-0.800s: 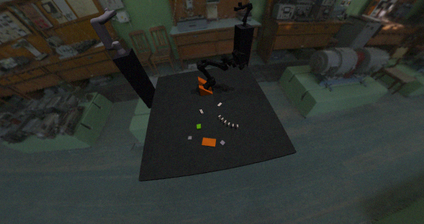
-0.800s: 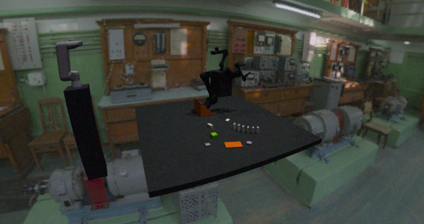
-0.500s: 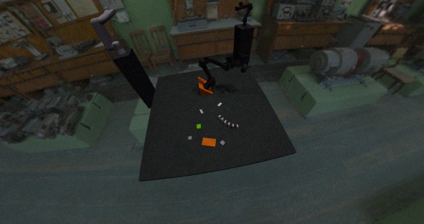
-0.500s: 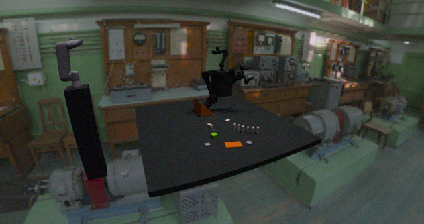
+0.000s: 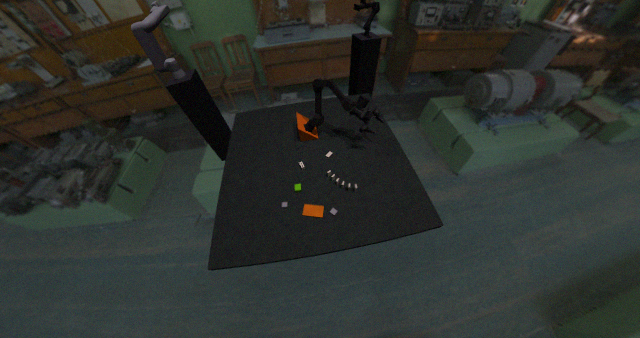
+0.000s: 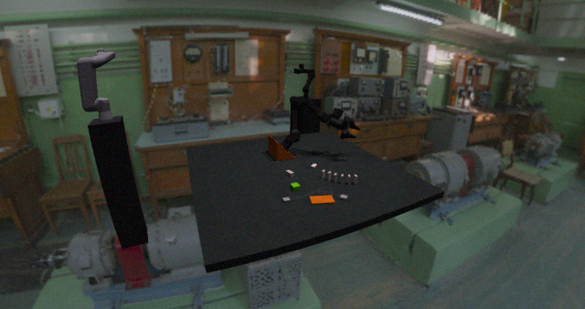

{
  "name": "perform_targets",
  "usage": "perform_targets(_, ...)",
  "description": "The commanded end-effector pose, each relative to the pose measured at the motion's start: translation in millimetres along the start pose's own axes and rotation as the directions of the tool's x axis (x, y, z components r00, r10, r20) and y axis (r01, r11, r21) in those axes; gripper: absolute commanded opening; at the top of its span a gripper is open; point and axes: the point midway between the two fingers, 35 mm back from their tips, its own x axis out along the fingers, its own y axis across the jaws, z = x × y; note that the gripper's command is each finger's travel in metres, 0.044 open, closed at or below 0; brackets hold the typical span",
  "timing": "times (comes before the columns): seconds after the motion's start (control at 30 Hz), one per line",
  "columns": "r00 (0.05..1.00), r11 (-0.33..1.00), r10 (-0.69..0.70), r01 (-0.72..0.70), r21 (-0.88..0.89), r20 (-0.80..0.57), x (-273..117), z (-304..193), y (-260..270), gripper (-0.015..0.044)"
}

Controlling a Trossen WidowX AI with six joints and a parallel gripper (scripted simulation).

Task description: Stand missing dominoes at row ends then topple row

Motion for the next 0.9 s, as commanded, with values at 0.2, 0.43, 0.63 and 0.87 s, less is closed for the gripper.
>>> perform_targets(0.2,0.834,0.870,-0.492,0.461,-0.176,-0.250,8.6,-19.3,-154.0,0.0440)
perform_targets(0.43,0.528,0.656,-0.707,0.739,-0.155,-0.471,-45.0,-25.4,-253.5,0.0440)
perform_targets(0.63,0.286,0.404,-0.658,0.915,-0.007,-0.696,-112.4,-29.4,-299.7,0.0440)
perform_targets(0.87,0.271,0.066,-0.403,0.961,0.267,-0.874,-166.7,-23.8,-303.6,0.0440)
